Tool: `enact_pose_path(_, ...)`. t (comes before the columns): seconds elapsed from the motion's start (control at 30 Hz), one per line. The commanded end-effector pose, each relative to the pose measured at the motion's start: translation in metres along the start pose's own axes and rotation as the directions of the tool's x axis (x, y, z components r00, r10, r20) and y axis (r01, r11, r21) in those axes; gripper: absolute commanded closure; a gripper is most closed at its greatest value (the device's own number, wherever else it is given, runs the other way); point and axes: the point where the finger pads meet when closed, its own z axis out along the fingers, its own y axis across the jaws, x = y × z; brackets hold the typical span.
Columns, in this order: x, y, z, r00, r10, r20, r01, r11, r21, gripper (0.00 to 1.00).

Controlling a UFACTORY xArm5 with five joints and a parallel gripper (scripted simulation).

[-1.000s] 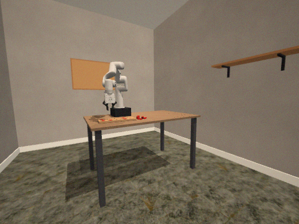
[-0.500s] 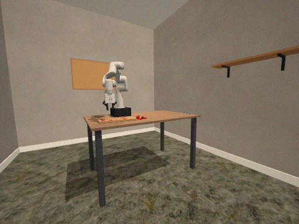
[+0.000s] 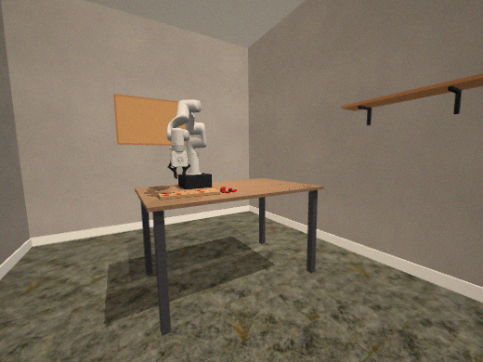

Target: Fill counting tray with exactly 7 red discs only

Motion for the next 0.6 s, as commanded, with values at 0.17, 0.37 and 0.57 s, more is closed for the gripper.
enact_pose_path(0.17,-0.023,0.086,0.002,0.956,-0.292,0.000,0.292,0.956,-0.001,0.53)
enact_pose_path(0.37,-0.027,0.134,0.004,0.895,-0.445,-0.001,0.445,0.895,-0.002,0.53)
enact_pose_path(0.57,-0.024,0.192,0.007,0.788,-0.616,-0.002,0.616,0.788,-0.004,0.53)
